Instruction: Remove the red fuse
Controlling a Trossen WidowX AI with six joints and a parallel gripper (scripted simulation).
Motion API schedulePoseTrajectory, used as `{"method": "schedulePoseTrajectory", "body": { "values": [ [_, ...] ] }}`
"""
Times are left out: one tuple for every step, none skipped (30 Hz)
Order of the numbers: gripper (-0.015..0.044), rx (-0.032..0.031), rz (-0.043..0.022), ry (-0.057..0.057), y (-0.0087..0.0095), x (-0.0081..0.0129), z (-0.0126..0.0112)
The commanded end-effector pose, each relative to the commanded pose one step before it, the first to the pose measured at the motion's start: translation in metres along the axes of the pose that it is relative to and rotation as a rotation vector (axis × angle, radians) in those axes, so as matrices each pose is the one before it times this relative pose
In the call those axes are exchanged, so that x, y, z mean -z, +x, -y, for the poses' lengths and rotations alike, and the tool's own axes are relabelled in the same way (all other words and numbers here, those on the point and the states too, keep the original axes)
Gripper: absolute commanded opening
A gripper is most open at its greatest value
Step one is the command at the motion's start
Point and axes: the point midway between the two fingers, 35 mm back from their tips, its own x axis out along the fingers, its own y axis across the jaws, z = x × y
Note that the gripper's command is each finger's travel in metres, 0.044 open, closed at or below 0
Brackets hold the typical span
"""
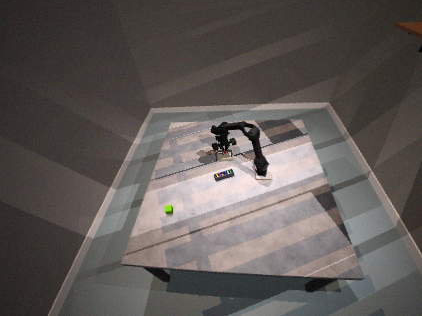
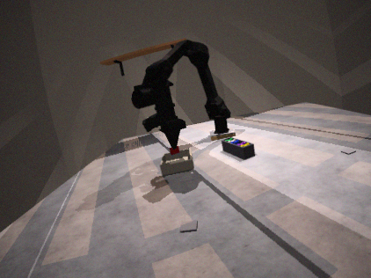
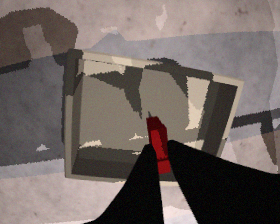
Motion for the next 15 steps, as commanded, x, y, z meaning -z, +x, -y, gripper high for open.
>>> {"method": "schedulePoseTrajectory", "body": {
  "values": [
    [0.0026, 0.0, 0.0, 0.0, 0.0, 0.0, 0.0],
    [0.0053, 0.0, 0.0, 0.0, 0.0, 0.0, 0.0],
    [0.0079, 0.0, 0.0, 0.0, 0.0, 0.0, 0.0],
    [0.0105, 0.0, 0.0, 0.0, 0.0, 0.0, 0.0],
    [0.0131, 0.0, 0.0, 0.0, 0.0, 0.0, 0.0],
    [0.0158, 0.0, 0.0, 0.0, 0.0, 0.0, 0.0],
    [0.0184, 0.0, 0.0, 0.0, 0.0, 0.0, 0.0],
    [0.021, 0.0, 0.0, 0.0, 0.0, 0.0, 0.0],
    [0.0236, 0.0, 0.0, 0.0, 0.0, 0.0, 0.0],
    [0.0263, 0.0, 0.0, 0.0, 0.0, 0.0, 0.0],
    [0.0289, 0.0, 0.0, 0.0, 0.0, 0.0, 0.0],
    [0.0315, 0.0, 0.0, 0.0, 0.0, 0.0, 0.0],
    [0.033, 0.00021, -0.00011, -0.0002, -0.00201, -0.00005, -0.00002],
    [0.033, 0.00063, -0.00035, -0.0005, -0.00604, -0.00009, -0.00002],
    [0.033, 0.00106, -0.00061, -0.0008, -0.01012, 0.00011, 0.00013]
  ]
}}
